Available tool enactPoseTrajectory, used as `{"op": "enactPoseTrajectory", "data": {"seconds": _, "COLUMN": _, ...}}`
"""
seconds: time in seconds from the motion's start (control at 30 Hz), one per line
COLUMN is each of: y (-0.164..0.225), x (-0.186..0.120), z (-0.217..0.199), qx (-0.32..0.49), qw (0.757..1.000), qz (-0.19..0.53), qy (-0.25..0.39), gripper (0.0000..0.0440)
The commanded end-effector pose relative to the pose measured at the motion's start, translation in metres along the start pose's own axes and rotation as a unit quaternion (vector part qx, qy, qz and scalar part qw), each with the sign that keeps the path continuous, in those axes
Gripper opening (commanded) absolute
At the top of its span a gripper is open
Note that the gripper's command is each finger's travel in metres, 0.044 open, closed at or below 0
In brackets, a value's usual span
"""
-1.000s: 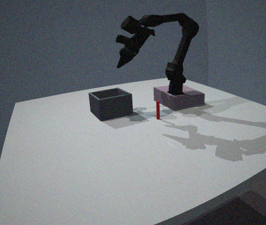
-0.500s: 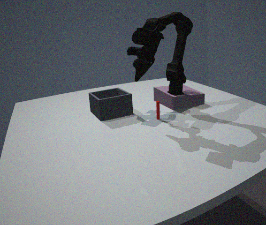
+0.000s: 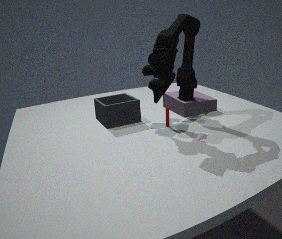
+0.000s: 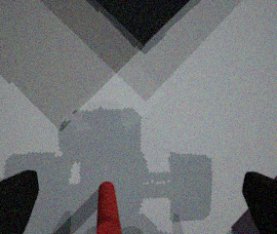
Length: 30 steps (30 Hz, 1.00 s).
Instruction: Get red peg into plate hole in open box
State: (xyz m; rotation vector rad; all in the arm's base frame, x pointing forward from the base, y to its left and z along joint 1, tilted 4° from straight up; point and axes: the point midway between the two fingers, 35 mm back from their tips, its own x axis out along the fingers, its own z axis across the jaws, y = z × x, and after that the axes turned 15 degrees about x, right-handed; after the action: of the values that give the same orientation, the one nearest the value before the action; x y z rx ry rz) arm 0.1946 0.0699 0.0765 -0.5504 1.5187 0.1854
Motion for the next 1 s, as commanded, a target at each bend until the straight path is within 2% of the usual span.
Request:
{"op": "enactPoseTrajectory", "data": {"seconds": 0.0, "y": 0.008, "x": 0.014, "z": -0.001, "qx": 0.010, "qw": 1.000, "qz": 0.006, "qy": 0.009, "gripper": 0.0440}}
{"op": "enactPoseTrajectory", "data": {"seconds": 0.4, "y": 0.034, "x": 0.064, "z": 0.007, "qx": 0.039, "qw": 0.999, "qz": 0.024, "qy": -0.021, "gripper": 0.0440}}
{"op": "enactPoseTrajectory", "data": {"seconds": 0.5, "y": 0.040, "x": 0.073, "z": 0.007, "qx": 0.045, "qw": 0.998, "qz": 0.029, "qy": -0.026, "gripper": 0.0421}}
{"op": "enactPoseTrajectory", "data": {"seconds": 0.6, "y": 0.044, "x": 0.078, "z": 0.005, "qx": 0.053, "qw": 0.998, "qz": 0.036, "qy": -0.023, "gripper": 0.0363}}
{"op": "enactPoseTrajectory", "data": {"seconds": 0.97, "y": 0.050, "x": 0.078, "z": 0.004, "qx": 0.055, "qw": 0.996, "qz": 0.075, "qy": -0.007, "gripper": 0.0076}}
